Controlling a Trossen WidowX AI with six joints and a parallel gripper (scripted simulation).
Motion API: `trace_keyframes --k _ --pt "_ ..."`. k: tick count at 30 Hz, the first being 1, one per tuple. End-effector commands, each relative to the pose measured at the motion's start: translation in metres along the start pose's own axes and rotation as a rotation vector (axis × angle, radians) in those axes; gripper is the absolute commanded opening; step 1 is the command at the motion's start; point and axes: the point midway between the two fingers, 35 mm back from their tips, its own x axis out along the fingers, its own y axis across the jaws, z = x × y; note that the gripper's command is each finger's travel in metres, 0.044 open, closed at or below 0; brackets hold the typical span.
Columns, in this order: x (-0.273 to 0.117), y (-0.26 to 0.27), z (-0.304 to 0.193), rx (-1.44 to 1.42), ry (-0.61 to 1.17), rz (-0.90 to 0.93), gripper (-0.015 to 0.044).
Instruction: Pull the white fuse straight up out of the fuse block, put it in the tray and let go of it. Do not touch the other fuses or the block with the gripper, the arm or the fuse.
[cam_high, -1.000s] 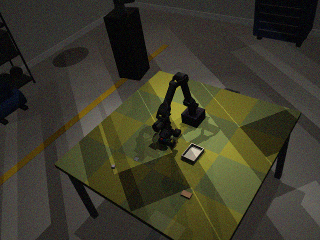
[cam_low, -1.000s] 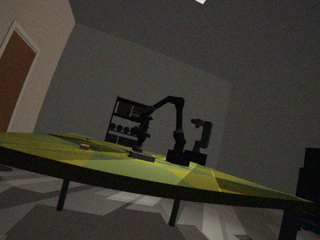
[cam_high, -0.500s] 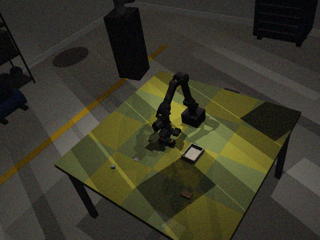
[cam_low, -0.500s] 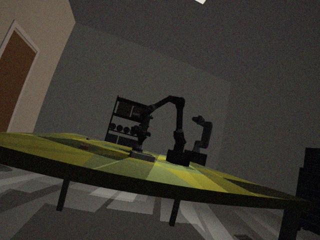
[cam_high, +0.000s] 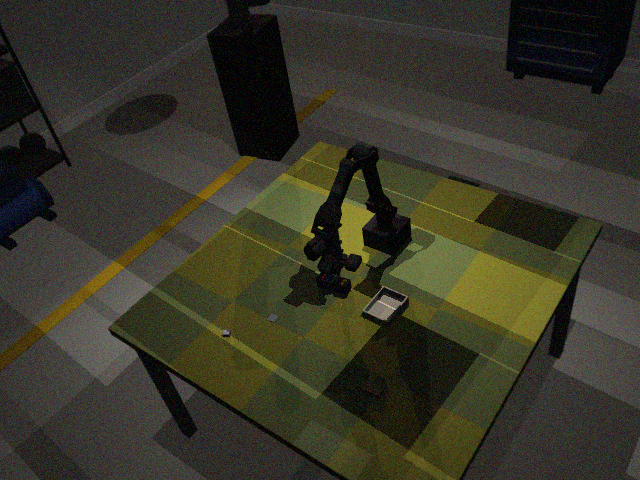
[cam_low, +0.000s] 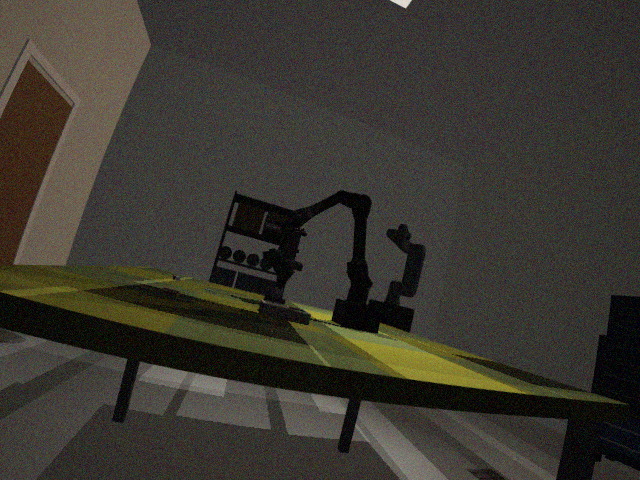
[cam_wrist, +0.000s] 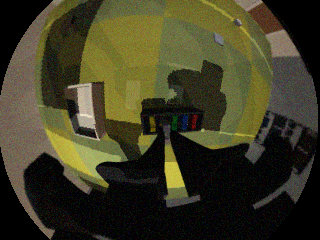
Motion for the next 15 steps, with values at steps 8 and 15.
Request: trace_keyframes --k 8,15 --pt "-0.013 0.000 0.000 0.003 0.002 -0.002 0.0000" --pt "-0.023 0.000 0.000 0.003 0.002 -0.002 0.0000"
